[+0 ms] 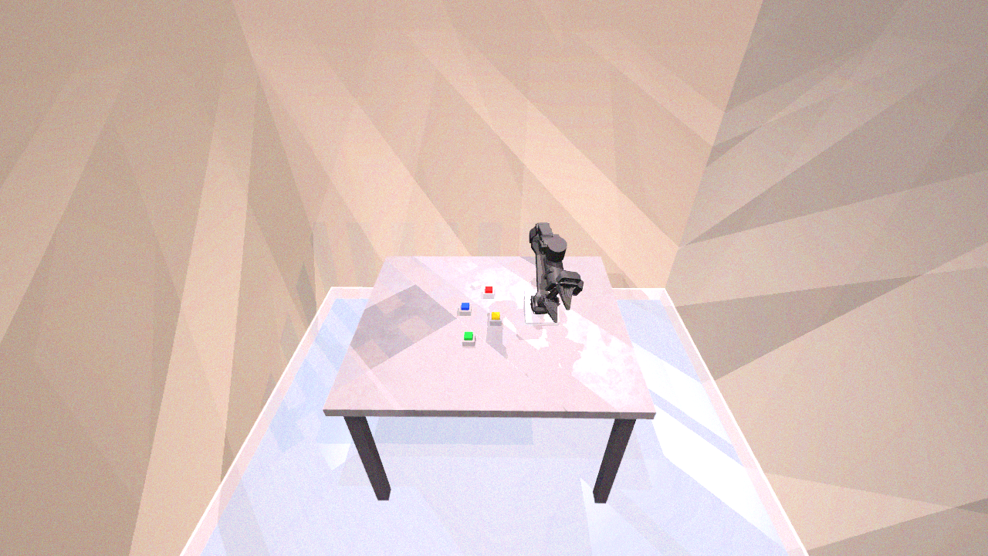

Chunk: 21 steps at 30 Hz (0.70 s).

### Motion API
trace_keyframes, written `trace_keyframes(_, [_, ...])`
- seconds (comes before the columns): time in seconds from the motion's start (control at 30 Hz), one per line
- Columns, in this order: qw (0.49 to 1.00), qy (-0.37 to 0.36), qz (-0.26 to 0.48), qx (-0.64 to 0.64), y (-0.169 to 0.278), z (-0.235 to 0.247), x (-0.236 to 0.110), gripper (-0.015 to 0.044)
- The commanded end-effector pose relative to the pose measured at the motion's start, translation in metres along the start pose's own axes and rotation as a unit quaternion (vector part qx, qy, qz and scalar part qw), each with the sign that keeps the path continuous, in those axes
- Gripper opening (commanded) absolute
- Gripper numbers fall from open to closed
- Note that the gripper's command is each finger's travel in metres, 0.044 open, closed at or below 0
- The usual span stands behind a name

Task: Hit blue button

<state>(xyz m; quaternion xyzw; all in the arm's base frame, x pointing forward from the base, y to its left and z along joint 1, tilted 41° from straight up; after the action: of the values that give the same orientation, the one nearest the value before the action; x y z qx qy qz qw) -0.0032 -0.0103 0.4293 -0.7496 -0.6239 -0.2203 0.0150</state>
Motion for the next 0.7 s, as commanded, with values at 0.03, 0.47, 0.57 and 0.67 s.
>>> trace_keyframes(0.03, [1.0, -0.01, 0.003, 0.002, -0.001, 0.001, 0.005, 0.04])
trace_keyframes(0.47, [0.91, -0.328, 0.191, 0.167, 0.052, 0.097, 0.12, 0.04])
trace_keyframes(0.57, [0.857, -0.381, 0.255, 0.236, 0.082, 0.127, 0.127, 0.04])
trace_keyframes(0.67, [0.791, -0.418, 0.321, 0.31, 0.116, 0.158, 0.122, 0.04])
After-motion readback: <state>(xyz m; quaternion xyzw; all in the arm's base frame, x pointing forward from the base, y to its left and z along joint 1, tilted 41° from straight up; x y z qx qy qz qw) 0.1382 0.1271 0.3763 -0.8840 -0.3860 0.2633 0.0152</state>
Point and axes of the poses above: the point midway between the two fingers, 35 mm back from their tips, its own x axis out along the fingers, its own z axis across the jaws, y = z × x, the point moved 7 cm from there along -x, back along the fingers, and after that the axes turned 2 degrees about x, right-handed, at the moved point
